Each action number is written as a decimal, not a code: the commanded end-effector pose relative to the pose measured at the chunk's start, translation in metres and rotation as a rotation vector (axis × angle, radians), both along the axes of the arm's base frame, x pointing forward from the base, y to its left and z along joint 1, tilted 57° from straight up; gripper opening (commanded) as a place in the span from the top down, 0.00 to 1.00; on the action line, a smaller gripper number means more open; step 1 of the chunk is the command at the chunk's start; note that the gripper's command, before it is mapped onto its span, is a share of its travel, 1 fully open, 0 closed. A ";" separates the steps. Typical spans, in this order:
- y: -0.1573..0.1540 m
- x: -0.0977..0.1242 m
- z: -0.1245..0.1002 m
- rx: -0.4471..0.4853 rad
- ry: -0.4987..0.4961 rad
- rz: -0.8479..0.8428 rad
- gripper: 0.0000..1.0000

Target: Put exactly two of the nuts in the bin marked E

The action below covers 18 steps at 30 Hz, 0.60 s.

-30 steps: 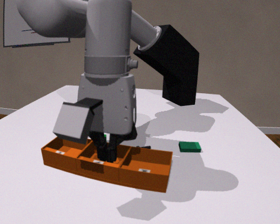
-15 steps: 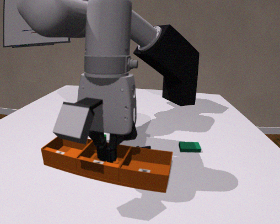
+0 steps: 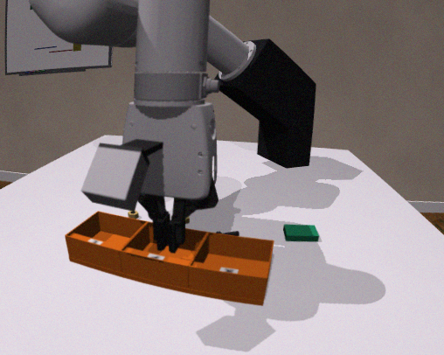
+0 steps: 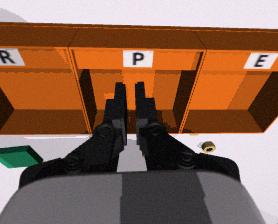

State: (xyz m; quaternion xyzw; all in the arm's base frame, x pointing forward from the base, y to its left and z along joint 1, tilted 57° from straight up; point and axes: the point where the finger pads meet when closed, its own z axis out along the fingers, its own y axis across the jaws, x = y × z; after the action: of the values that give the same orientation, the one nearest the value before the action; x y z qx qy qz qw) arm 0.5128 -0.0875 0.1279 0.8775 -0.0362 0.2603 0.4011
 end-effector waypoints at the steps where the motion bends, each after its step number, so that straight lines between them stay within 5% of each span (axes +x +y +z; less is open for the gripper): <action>1: 0.004 -0.002 0.003 0.001 -0.002 0.002 0.93; 18: 0.030 -0.013 0.017 0.001 -0.002 0.002 0.93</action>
State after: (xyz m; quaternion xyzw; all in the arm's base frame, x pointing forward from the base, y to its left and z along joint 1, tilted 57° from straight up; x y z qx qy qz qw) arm 0.4983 -0.0616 0.1474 0.8775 -0.0361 0.2612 0.4006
